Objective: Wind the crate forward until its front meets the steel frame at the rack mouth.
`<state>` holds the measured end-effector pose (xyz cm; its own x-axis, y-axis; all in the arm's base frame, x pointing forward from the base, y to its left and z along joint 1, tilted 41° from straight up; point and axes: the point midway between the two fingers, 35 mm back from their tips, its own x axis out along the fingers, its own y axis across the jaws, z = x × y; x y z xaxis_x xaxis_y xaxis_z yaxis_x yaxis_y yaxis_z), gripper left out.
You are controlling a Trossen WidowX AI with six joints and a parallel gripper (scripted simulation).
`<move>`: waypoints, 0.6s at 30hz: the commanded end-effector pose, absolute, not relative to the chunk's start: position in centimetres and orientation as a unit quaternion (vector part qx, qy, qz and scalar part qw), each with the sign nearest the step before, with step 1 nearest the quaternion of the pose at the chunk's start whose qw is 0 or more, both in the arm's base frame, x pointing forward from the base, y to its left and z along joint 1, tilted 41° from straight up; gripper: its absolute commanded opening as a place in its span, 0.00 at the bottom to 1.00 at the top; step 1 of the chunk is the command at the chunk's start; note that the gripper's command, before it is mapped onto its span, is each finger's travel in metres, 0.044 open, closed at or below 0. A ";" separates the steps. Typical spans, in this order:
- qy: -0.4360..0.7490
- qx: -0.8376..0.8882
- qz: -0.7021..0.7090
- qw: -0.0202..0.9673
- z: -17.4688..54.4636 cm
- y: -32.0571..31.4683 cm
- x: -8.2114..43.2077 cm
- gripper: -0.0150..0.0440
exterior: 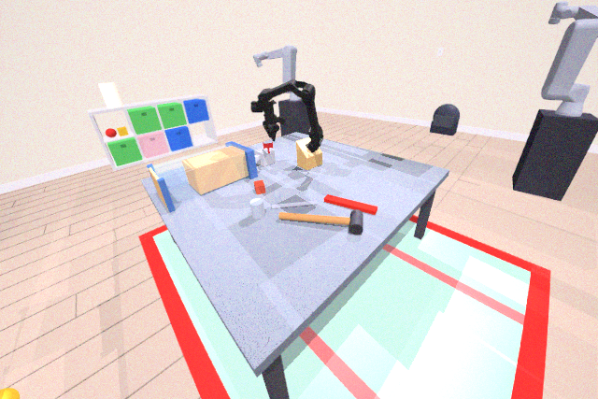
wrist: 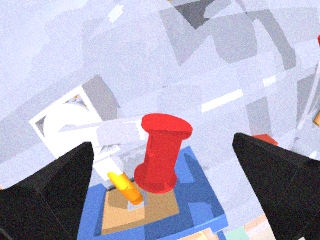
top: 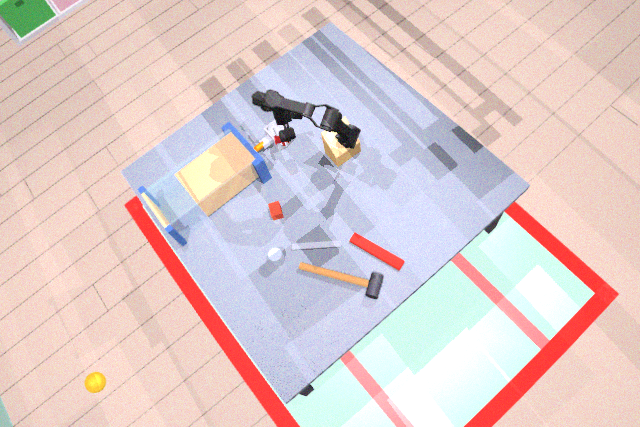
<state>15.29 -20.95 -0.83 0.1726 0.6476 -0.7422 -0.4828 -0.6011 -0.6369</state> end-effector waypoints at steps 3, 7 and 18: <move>-0.059 -0.631 0.639 0.436 4.4 -22.9 12.4 1.00; -0.059 -0.631 0.639 0.436 5.4 -23.1 11.7 1.00; -0.055 -0.634 0.644 0.425 -0.7 -31.1 12.8 1.00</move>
<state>12.92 -28.88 1.50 0.1747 0.6144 -0.7694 -0.4771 -0.6307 -0.6120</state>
